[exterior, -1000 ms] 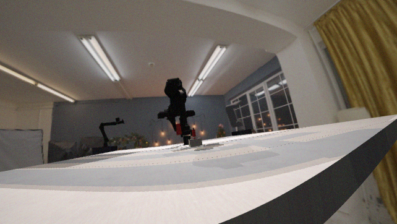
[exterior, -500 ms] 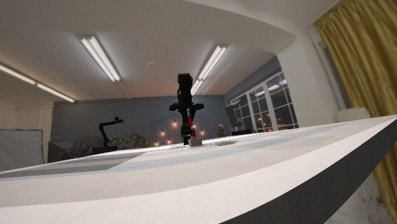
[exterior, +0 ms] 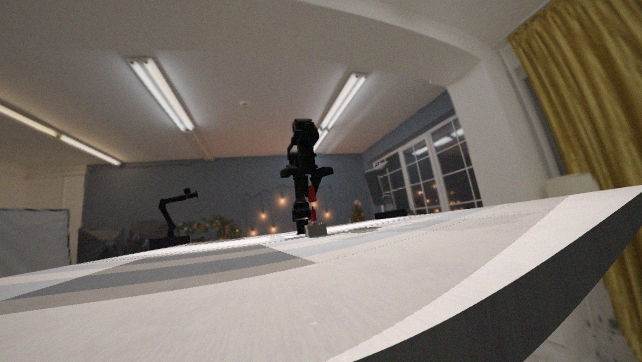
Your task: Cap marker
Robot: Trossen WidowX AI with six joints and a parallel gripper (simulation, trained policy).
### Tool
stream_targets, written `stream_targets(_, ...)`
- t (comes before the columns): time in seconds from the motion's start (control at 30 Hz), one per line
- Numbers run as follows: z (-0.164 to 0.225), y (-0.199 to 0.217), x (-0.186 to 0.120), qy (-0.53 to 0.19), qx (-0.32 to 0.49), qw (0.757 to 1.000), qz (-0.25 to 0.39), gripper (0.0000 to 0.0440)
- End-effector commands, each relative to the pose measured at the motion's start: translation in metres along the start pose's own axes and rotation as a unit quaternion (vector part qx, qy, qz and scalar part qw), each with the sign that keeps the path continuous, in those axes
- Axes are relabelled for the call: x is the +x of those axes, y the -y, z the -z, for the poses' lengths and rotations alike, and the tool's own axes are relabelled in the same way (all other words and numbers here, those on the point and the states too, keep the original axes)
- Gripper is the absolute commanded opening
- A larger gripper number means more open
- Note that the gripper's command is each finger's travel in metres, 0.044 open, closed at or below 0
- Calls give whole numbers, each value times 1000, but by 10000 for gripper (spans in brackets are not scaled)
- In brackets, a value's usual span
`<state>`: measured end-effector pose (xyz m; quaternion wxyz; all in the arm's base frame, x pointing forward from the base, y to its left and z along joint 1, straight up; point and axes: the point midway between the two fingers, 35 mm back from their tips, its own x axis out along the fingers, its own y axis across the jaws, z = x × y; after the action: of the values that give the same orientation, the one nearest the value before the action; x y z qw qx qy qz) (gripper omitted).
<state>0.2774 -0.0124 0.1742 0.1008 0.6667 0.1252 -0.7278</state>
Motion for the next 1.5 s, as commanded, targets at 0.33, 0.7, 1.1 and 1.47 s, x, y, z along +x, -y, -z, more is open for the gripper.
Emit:
stream_targets(0.33,-4,2,17,10,1,1000,5,0)
stream_targets(0.7,-4,1,41,22,-10,1000,15,0)
stream_targets(1.1,-3,0,69,27,-33,999,20,1)
stream_targets(1.47,-13,3,83,46,-47,997,26,82)
